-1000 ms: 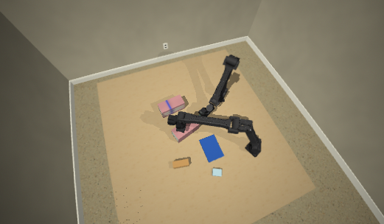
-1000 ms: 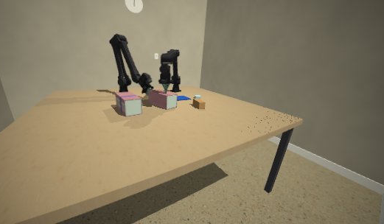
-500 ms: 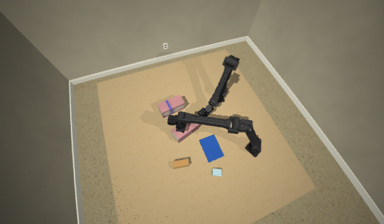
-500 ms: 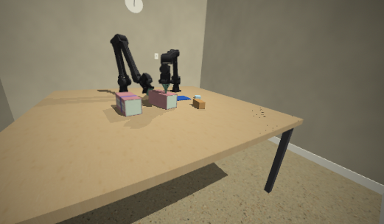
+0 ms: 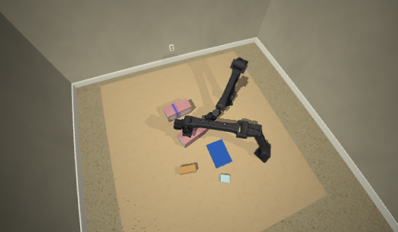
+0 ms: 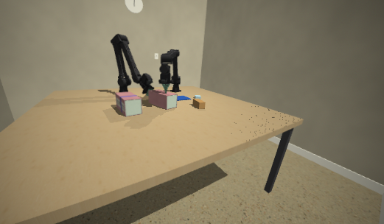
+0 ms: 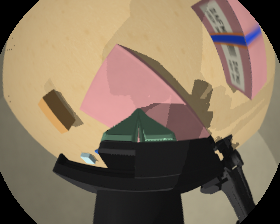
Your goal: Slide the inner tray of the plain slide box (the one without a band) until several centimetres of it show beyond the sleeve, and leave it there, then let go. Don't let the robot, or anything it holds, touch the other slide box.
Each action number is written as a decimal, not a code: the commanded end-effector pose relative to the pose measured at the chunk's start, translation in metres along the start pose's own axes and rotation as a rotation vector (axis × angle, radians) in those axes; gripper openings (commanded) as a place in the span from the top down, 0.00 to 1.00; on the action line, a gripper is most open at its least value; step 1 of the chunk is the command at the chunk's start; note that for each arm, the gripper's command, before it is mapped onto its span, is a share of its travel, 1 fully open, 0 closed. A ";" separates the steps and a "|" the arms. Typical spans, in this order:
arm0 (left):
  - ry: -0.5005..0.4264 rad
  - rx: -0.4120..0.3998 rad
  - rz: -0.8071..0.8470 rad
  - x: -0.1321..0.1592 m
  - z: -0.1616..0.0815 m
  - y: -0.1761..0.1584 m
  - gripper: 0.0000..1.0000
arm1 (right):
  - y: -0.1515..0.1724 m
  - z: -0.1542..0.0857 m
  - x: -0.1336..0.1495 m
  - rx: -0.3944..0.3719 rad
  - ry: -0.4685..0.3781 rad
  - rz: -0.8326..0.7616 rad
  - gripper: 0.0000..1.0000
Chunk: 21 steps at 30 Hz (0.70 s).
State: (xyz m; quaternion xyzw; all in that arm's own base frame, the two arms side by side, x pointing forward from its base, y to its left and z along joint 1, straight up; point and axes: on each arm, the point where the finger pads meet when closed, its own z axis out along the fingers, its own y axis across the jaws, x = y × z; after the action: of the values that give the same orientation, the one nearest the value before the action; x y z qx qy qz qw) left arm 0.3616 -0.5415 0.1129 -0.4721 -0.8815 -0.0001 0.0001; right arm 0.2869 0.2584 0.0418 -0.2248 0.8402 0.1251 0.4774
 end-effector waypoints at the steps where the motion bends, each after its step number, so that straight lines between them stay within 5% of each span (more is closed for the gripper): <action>1: 0.117 0.001 0.001 0.010 0.064 -0.001 1.00 | 0.004 0.019 -0.032 0.006 -0.037 0.000 1.00; 21: 0.116 0.001 0.002 0.009 0.064 -0.001 1.00 | 0.006 0.032 -0.057 0.001 -0.075 0.011 1.00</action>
State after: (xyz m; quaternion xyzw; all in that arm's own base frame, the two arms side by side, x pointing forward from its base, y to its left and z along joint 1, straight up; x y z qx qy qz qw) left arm 0.3618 -0.5414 0.1129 -0.4720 -0.8816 -0.0003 0.0000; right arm 0.2976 0.2639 0.0410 -0.2293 0.8448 0.1203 0.4684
